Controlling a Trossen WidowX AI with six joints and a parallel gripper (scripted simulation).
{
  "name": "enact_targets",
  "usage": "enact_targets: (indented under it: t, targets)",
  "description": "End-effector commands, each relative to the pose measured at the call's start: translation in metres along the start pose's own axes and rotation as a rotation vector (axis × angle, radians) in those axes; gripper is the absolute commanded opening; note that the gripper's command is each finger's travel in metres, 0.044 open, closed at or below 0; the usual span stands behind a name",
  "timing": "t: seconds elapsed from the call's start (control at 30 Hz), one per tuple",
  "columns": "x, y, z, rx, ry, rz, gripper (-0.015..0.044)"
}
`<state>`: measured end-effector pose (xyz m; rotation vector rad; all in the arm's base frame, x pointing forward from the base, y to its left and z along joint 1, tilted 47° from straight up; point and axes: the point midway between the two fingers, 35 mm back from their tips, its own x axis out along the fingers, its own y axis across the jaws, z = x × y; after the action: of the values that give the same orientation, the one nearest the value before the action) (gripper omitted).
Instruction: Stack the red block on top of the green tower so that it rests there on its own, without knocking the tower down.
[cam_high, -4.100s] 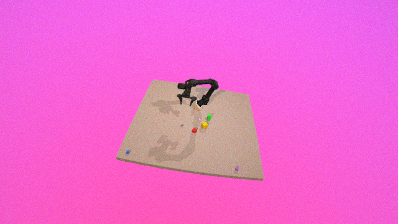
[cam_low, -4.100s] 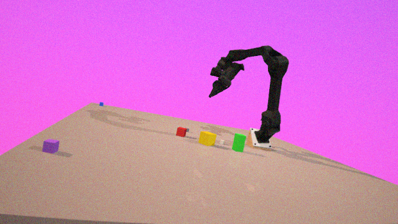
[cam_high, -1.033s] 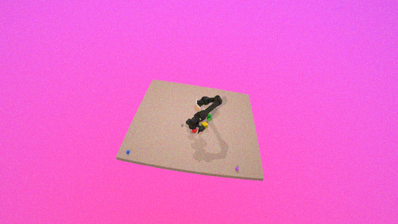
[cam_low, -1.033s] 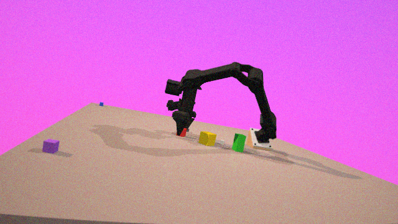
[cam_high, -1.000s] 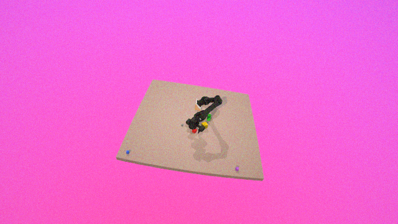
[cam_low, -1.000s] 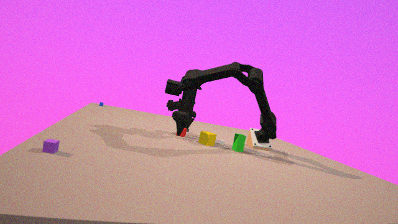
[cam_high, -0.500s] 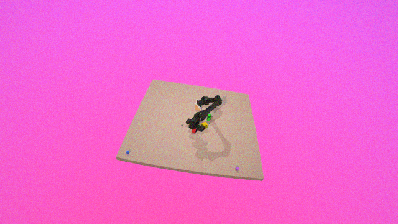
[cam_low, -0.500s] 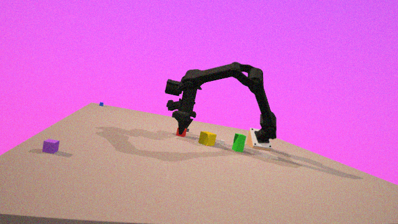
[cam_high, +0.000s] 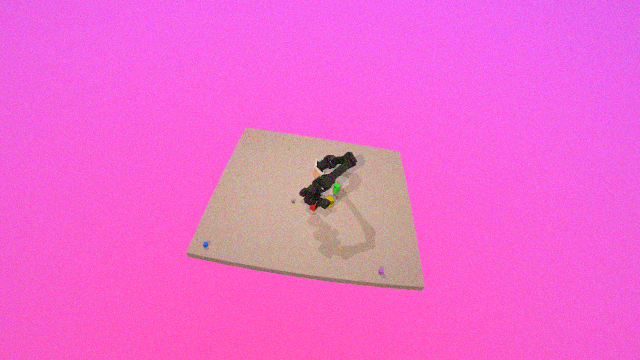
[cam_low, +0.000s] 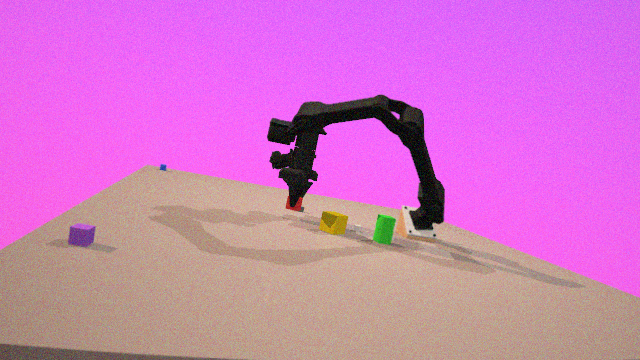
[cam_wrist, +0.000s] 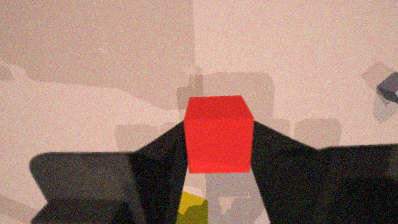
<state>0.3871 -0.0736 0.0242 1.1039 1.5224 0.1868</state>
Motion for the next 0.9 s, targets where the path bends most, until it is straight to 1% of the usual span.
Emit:
enact_targets:
  t: [0.0, 0.53, 0.87]
  targets:
    - [-0.022, -0.001, 0.001, -0.005, -0.009, -0.004, 0.0000]
    - [-0.089, -0.001, 0.000, 0.007, -0.013, -0.005, 0.0000]
    - [-0.093, 0.000, -0.002, 0.026, -0.016, 0.002, 0.0000]
